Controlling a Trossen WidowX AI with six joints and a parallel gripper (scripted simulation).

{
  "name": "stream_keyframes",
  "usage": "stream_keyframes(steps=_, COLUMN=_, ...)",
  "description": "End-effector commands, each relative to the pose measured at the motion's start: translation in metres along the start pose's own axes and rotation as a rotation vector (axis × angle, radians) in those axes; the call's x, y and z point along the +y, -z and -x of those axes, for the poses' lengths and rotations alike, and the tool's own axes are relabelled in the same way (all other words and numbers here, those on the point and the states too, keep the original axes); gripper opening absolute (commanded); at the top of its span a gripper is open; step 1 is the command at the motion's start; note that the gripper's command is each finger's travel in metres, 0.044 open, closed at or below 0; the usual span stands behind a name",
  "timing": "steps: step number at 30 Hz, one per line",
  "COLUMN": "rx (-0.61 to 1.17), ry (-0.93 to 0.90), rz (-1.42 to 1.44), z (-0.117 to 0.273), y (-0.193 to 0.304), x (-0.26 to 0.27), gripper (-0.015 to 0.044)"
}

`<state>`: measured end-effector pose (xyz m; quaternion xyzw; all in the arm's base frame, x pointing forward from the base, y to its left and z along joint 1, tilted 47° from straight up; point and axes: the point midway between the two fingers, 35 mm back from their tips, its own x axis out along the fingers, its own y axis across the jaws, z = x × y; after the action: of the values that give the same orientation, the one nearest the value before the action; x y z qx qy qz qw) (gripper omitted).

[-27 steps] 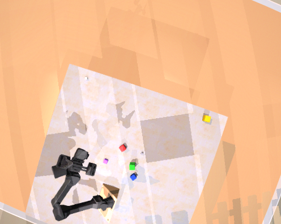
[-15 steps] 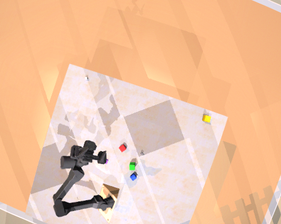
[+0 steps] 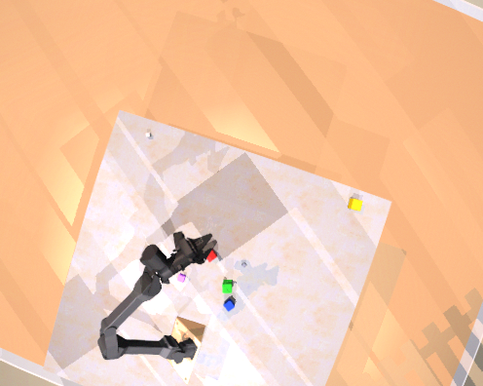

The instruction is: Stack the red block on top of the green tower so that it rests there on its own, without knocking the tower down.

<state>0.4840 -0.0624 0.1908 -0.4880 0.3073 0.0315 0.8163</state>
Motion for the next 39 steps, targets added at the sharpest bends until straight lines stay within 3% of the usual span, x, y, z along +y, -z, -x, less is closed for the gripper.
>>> stream_keyframes(steps=1, rx=-0.01, ry=-0.239, rz=-0.199, z=-0.013, y=0.001, x=0.047, gripper=0.044)
stream_keyframes(steps=12, rx=0.221, ry=-0.83, rz=-0.79, z=-0.004, y=0.009, x=0.152, gripper=0.044)
stream_keyframes(steps=23, rx=0.807, ry=-1.296, rz=-1.434, z=0.04, y=0.005, x=0.21, gripper=0.044)
stream_keyframes(steps=27, rx=0.911, ry=-1.341, rz=-1.518, z=0.039, y=0.008, x=0.214, gripper=0.044)
stream_keyframes(steps=39, rx=0.911, ry=-1.34, rz=-1.518, z=0.037, y=0.003, x=0.228, gripper=0.044)
